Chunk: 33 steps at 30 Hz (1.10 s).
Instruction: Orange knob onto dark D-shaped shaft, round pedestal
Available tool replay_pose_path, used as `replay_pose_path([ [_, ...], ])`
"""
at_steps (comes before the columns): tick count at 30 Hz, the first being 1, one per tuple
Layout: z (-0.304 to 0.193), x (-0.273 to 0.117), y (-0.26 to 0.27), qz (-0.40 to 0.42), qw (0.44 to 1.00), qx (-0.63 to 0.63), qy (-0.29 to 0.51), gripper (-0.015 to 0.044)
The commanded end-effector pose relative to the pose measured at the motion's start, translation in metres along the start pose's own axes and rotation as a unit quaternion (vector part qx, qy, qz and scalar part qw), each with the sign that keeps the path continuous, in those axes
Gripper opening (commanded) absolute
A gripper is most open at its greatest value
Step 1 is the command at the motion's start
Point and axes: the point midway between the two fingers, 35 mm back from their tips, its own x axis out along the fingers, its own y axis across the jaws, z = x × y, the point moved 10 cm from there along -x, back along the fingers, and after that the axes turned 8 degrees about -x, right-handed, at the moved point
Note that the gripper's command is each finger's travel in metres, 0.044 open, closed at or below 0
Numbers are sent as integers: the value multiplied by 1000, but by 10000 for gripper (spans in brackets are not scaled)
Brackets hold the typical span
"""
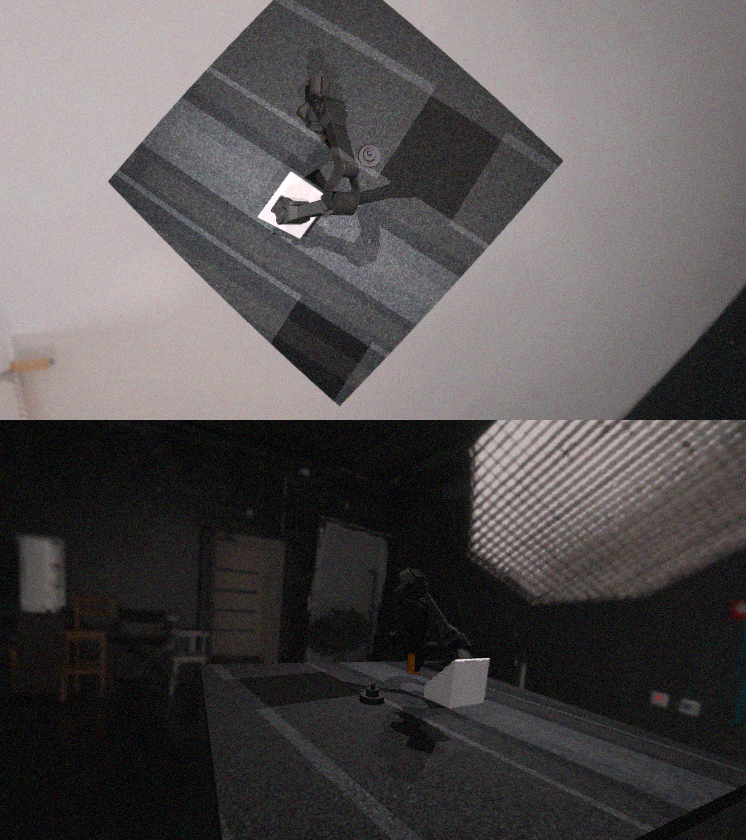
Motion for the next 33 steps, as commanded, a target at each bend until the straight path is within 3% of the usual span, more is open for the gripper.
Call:
replay_pose_path([
  [1,6,1,-9,2,1000,-1,-5,0],
  [33,42,28,-91,3,1000,1,-8,0],
])
